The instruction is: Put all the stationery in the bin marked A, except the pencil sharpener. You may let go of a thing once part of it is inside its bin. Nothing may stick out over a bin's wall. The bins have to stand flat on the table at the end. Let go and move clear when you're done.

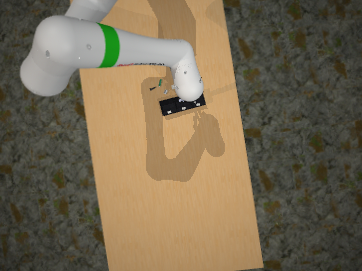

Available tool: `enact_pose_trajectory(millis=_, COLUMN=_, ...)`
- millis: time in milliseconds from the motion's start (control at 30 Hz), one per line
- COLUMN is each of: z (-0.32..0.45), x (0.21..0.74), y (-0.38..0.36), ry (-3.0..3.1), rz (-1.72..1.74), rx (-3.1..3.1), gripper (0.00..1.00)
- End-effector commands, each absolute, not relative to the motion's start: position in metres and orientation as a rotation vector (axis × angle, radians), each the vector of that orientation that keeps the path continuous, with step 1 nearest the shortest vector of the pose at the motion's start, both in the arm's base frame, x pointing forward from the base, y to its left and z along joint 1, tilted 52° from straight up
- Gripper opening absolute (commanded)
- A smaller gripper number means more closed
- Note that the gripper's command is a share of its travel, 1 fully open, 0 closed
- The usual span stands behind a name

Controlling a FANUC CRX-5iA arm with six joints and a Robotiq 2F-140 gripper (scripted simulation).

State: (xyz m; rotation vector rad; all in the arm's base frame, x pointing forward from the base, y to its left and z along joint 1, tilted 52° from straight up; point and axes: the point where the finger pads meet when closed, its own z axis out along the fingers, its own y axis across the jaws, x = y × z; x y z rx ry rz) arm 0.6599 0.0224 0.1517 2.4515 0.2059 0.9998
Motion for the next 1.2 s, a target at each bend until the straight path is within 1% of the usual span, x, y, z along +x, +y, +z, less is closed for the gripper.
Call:
enact_pose_trajectory(millis=0, z=0.147, x=0.663, y=0.034, ry=0.205, rz=0.999, rx=2.451, gripper=0.05)
enact_pose_trajectory(millis=167, z=0.138, x=0.667, y=0.056, ry=0.205, rz=0.999, rx=2.451, gripper=0.05)
enact_pose_trajectory(millis=300, z=0.138, x=0.667, y=0.056, ry=0.205, rz=0.999, rx=2.451, gripper=0.05)
enact_pose_trajectory(millis=1167, z=0.102, x=0.707, y=0.034, ry=0.205, rz=0.999, rx=2.451, gripper=0.05)
